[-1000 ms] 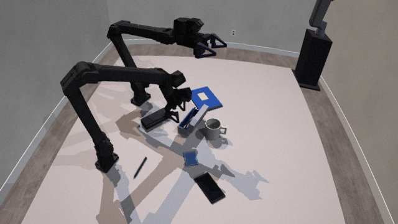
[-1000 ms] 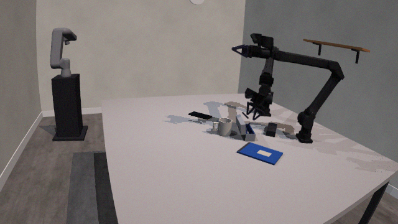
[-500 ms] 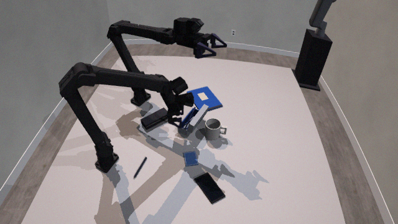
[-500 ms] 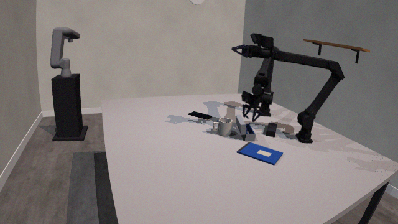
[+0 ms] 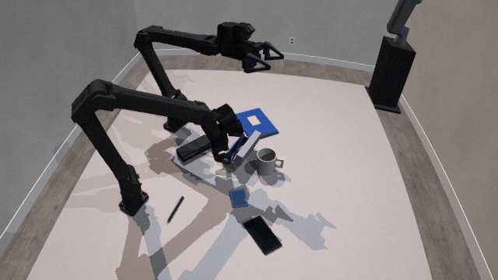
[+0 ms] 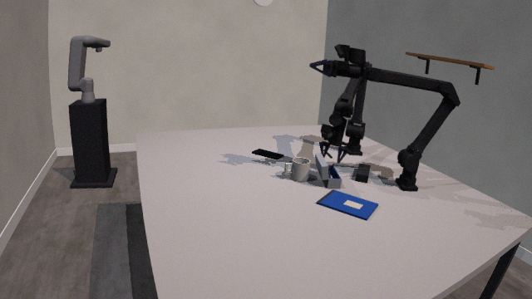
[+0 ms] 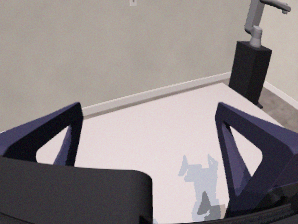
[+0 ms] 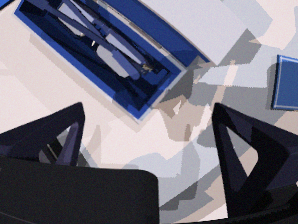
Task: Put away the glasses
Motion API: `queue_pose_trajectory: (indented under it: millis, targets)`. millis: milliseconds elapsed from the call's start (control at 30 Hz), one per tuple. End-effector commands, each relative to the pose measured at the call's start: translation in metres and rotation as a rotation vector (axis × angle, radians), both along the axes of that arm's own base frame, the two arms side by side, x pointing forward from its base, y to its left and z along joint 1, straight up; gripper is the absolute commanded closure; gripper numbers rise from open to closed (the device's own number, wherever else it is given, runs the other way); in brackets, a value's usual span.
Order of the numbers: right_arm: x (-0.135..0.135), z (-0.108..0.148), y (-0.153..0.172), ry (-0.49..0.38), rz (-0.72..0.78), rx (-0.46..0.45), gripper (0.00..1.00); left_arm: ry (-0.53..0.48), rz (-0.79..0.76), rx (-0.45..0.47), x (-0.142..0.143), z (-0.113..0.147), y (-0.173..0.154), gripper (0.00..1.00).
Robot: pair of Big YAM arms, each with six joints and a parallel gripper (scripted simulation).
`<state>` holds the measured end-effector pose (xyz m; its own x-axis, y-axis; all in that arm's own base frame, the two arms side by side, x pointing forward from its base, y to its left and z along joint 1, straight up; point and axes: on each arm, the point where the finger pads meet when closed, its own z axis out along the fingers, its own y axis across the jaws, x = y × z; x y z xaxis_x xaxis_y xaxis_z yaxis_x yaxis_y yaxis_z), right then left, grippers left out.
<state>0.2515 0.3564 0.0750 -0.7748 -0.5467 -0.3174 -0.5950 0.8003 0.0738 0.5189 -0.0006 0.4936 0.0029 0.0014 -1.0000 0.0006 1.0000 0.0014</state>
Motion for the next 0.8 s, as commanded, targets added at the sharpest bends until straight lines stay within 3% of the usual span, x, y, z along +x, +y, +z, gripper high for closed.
queue_pose_trajectory:
  millis: [0, 233, 300, 467, 567, 767]
  targets:
    - [0.009, 0.012, 0.0, -0.048, 0.11, 0.041, 0.04, -0.02, 0.01, -0.011, 0.006, 0.019, 0.004, 0.0]
    - [0.01, 0.0, -0.005, -0.039, 0.208, 0.052, 0.04, -0.02, 0.01, -0.011, 0.006, 0.019, 0.004, 0.0]
    - [0.011, 0.008, -0.005, -0.057, 0.247, 0.079, 0.04, -0.02, 0.01, -0.011, 0.006, 0.019, 0.004, 0.0]
    - [0.012, -0.003, -0.011, -0.057, 0.343, 0.095, 0.04, -0.02, 0.01, -0.011, 0.006, 0.019, 0.004, 0.0]
    - [0.013, 0.005, -0.013, -0.088, 0.403, 0.129, 0.04, -0.02, 0.01, -0.011, 0.006, 0.019, 0.004, 0.0]
    - [0.014, -0.001, -0.016, -0.1, 0.479, 0.149, 0.04, -0.02, 0.01, -0.011, 0.006, 0.019, 0.004, 0.0]
